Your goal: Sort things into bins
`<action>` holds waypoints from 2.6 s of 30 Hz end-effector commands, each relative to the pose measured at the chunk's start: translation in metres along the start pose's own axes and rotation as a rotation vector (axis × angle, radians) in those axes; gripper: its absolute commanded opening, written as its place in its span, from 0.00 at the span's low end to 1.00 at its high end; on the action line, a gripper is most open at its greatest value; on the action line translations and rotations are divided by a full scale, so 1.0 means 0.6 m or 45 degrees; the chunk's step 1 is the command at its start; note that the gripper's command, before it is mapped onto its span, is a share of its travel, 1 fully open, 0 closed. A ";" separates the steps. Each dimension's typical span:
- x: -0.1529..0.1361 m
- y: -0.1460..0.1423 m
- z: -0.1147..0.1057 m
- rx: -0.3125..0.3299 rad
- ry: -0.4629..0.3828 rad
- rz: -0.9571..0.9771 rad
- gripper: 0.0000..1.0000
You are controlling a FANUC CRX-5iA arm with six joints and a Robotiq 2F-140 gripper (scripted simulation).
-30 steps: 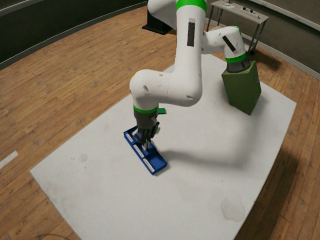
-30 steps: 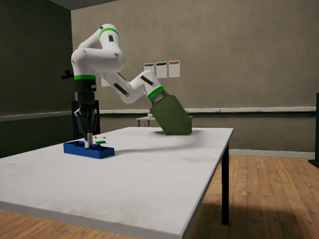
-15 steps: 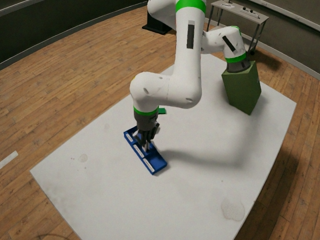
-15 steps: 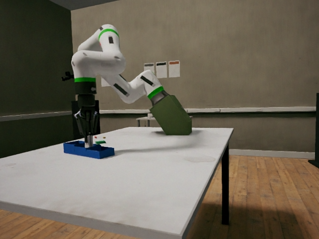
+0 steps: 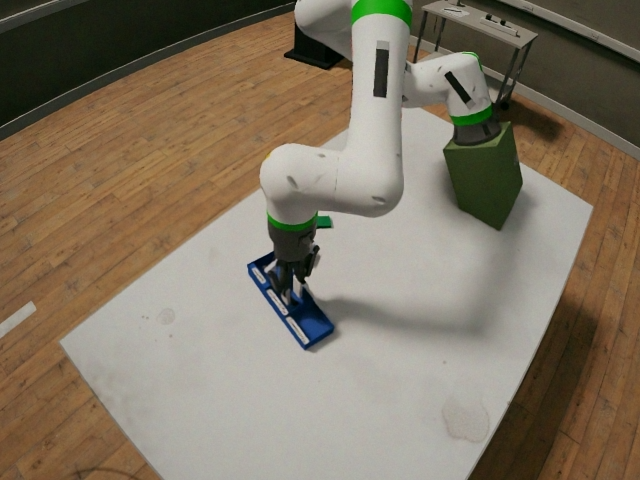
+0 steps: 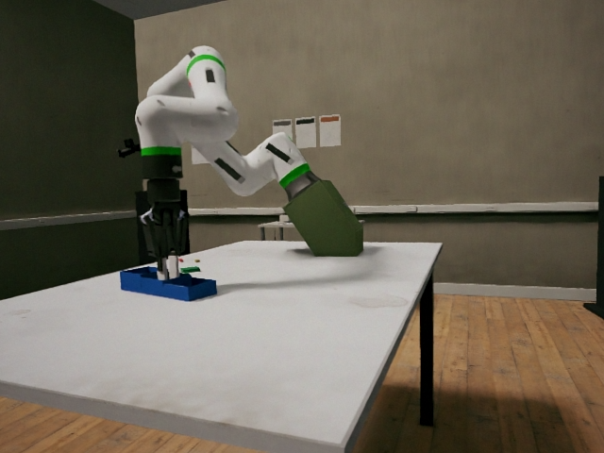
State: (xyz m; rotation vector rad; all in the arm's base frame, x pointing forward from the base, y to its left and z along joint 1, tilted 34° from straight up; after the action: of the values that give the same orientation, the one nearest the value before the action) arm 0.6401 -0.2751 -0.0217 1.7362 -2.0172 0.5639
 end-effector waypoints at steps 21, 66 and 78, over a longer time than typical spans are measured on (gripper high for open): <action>0.000 0.000 -0.034 0.001 0.000 0.000 0.26; 0.121 0.265 -0.086 -0.011 0.004 -0.933 0.27; 0.184 0.405 -0.086 0.001 0.000 -1.015 0.27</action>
State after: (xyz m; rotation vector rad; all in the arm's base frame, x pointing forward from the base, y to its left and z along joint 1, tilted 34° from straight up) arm 0.4156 -0.2983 0.0654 2.2981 -1.1550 0.2744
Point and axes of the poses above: the point where the finger pads meet when closed, its own z axis out along the fingers, its own y axis across the jaws, x = y × z, the point moved 3 cm from there along -z, back along the fingers, and after that the axes turned 15 degrees about -z, right-handed, at the moved point
